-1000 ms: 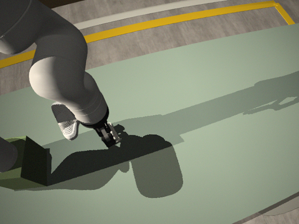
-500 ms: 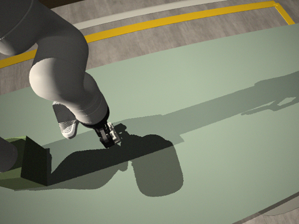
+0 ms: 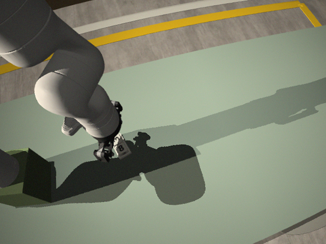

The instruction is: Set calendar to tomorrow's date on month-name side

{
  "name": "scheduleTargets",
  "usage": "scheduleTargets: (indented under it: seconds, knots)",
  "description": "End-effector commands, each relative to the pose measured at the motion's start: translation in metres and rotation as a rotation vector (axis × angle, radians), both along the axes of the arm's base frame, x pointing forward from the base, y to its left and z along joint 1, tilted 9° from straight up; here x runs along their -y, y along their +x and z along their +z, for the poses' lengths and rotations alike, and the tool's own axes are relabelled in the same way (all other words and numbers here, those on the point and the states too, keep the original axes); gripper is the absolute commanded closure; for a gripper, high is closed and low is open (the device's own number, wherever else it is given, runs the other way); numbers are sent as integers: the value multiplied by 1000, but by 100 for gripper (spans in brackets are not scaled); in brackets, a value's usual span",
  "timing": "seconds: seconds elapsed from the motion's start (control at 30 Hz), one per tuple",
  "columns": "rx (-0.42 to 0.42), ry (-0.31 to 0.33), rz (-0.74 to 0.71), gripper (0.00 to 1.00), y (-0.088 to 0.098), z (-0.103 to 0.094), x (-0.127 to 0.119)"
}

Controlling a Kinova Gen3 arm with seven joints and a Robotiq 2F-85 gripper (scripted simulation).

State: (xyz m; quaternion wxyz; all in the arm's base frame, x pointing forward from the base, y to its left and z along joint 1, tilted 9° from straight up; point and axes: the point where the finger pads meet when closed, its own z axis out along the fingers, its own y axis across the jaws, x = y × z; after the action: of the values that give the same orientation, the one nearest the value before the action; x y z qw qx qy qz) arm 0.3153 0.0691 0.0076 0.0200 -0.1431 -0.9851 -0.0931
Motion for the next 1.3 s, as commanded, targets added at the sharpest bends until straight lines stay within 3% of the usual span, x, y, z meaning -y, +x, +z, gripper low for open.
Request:
scheduleTargets:
  seconds: [0.0,0.27,0.33,0.57,0.8,0.83,1.27]
  knots:
    - [-32,-6,-132,0,-3,-7,-2]
    - [-101,-22,-550,0,-1,-19,-1]
    - [-101,-22,-550,0,-1,-19,-1]
    - [-135,-35,-793,0,0,-26,2]
    - [-144,-36,-836,0,0,-28,1]
    - [-143,-36,-832,52,0,-27,1]
    - [-142,-35,-831,52,0,-27,2]
